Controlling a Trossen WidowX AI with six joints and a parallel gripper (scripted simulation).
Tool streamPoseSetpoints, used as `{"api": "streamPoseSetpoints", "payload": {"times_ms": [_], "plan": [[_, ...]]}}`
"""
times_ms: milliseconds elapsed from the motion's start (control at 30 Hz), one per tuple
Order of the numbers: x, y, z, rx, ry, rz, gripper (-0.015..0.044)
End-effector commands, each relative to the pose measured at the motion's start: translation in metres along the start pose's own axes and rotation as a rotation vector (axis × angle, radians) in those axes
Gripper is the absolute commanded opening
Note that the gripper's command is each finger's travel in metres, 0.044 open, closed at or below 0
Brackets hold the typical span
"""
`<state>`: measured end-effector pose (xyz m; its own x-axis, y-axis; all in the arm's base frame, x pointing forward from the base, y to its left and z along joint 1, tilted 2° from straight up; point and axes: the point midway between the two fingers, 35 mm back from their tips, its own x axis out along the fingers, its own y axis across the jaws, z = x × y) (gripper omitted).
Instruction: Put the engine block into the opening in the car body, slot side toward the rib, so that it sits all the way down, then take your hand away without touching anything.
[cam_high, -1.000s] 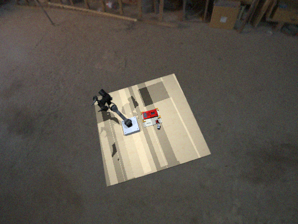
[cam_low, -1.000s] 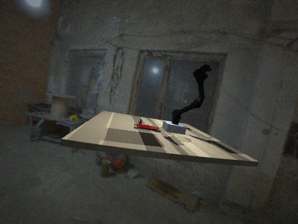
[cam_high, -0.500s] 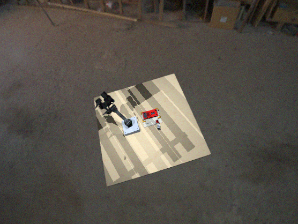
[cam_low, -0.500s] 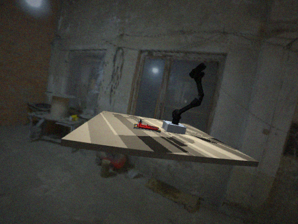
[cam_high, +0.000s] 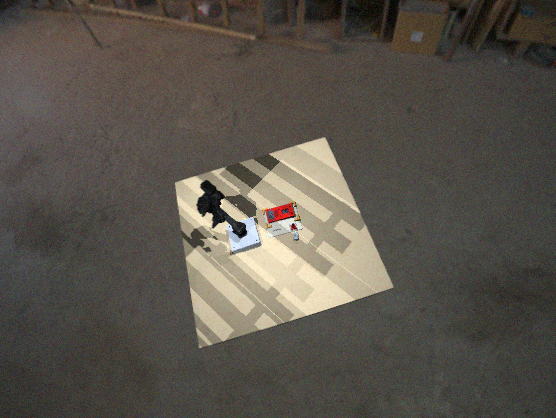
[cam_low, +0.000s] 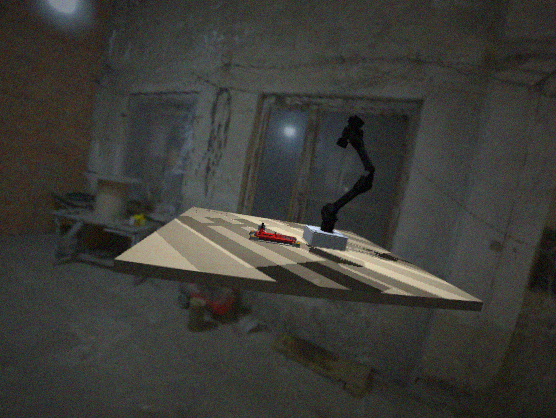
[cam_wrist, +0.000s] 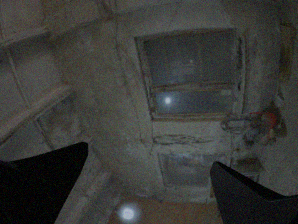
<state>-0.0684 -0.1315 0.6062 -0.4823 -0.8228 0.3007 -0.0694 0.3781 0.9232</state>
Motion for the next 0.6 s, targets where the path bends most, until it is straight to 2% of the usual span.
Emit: {"api": "streamPoseSetpoints", "payload": {"times_ms": [0, 567], "plan": [[0.01, -0.02, -0.029, -0.105, 0.07, -0.046, 0.044], [0.022, -0.111, -0.142, -0.537, 0.399, -0.2, 0.044]]}}
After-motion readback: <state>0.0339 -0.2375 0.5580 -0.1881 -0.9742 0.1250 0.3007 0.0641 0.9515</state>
